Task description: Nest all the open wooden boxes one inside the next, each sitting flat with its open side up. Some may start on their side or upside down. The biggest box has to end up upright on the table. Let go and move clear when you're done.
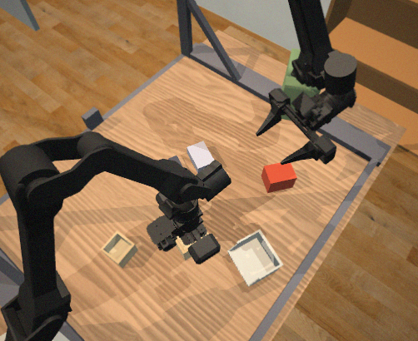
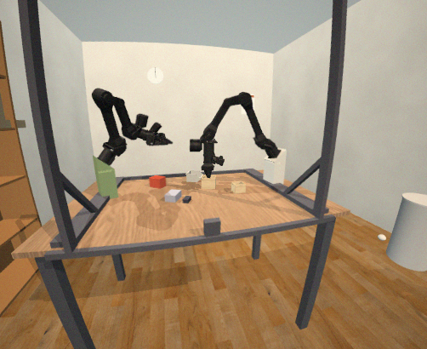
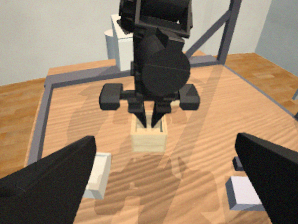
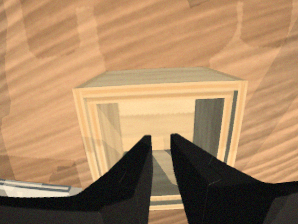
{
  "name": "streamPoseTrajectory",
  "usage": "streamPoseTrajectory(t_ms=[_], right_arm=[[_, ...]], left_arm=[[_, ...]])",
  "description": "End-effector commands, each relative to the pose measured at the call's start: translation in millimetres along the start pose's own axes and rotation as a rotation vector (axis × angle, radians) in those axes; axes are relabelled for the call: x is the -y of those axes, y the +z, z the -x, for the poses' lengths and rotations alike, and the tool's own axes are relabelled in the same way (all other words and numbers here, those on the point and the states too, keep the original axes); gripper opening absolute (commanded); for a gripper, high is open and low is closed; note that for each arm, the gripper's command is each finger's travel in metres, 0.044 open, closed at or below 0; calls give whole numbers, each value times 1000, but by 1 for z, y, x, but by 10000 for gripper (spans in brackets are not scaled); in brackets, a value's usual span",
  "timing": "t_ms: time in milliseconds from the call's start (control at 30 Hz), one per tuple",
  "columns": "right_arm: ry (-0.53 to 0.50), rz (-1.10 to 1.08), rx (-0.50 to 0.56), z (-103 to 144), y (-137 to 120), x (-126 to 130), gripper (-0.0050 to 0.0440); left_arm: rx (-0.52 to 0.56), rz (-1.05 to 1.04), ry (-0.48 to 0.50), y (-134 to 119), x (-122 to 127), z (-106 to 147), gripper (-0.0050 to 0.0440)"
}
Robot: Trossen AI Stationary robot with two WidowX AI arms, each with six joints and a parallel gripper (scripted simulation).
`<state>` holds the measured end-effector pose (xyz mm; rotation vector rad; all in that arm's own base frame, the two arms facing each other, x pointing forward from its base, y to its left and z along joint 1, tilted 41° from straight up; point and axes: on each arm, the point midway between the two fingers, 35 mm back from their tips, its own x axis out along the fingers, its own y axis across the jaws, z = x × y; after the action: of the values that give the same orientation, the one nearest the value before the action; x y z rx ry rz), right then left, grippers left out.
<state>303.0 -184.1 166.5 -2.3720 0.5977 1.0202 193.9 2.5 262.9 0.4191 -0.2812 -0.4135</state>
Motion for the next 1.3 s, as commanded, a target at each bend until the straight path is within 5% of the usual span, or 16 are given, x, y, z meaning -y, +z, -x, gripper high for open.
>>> streamPoseTrajectory(t_ms=[0, 433, 1267], right_arm=[[-3, 5, -22, 6, -5, 2, 30], [-6, -34, -37, 12, -8, 3, 0], [-32, -1412, -40, 59, -12, 1, -50]], left_arm=[[10, -30, -1, 7, -1, -1, 400], [10, -30, -1, 7, -1, -1, 400], [10, -30, -1, 7, -1, -1, 400]])
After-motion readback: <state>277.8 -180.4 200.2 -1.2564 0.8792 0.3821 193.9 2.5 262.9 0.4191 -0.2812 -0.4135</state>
